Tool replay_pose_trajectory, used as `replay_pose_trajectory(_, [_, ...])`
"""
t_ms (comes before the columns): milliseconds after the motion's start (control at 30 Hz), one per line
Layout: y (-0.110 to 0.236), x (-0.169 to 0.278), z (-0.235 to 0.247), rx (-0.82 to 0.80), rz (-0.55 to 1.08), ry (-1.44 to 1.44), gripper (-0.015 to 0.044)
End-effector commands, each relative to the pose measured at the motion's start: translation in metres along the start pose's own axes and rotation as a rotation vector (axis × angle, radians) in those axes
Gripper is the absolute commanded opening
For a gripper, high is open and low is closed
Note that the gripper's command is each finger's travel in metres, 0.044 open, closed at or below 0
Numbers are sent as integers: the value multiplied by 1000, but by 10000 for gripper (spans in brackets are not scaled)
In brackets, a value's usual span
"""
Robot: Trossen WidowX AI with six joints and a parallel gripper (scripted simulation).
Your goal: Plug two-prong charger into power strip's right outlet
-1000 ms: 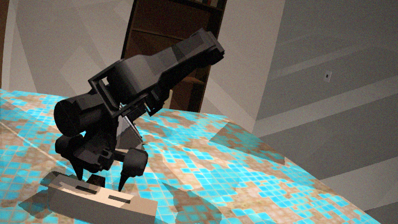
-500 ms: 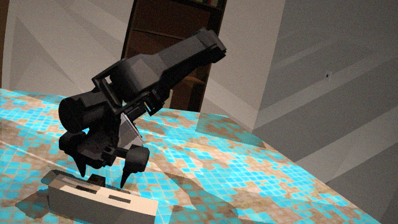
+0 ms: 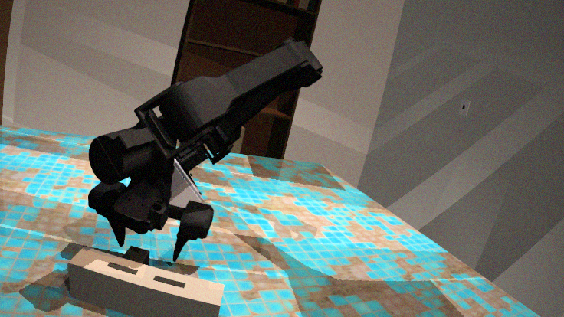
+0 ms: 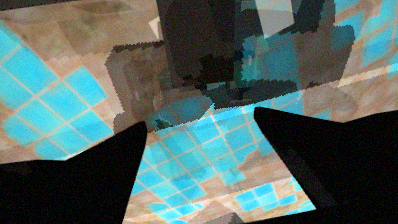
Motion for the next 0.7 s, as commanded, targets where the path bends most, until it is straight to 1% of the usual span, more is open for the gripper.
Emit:
replay_pose_trajectory(0, [0, 4, 1, 5, 0, 6, 440])
replay_pose_trajectory(100, [1, 3, 0, 1, -13, 2, 440])
replay_pose_trajectory(133, [5, 2, 0, 3, -51, 9, 440])
replay_pose_trajectory(333, [59, 4, -4, 43, -497, 104, 440])
replay_pose_trajectory(400, [71, 7, -3, 55, -592, 129, 440])
replay_pose_trajectory(667, [73, 7, -3, 57, -604, 132, 440])
Point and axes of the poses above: the point midway between the two fingers, 35 mm back from their tips, its own y axis back along the fingers, its own z axis across the jaws, x = y × z, the point moved 3 cm from there along y, back along the fingers, and after that the axes turned 8 degrees about y, right-handed, at the moved point
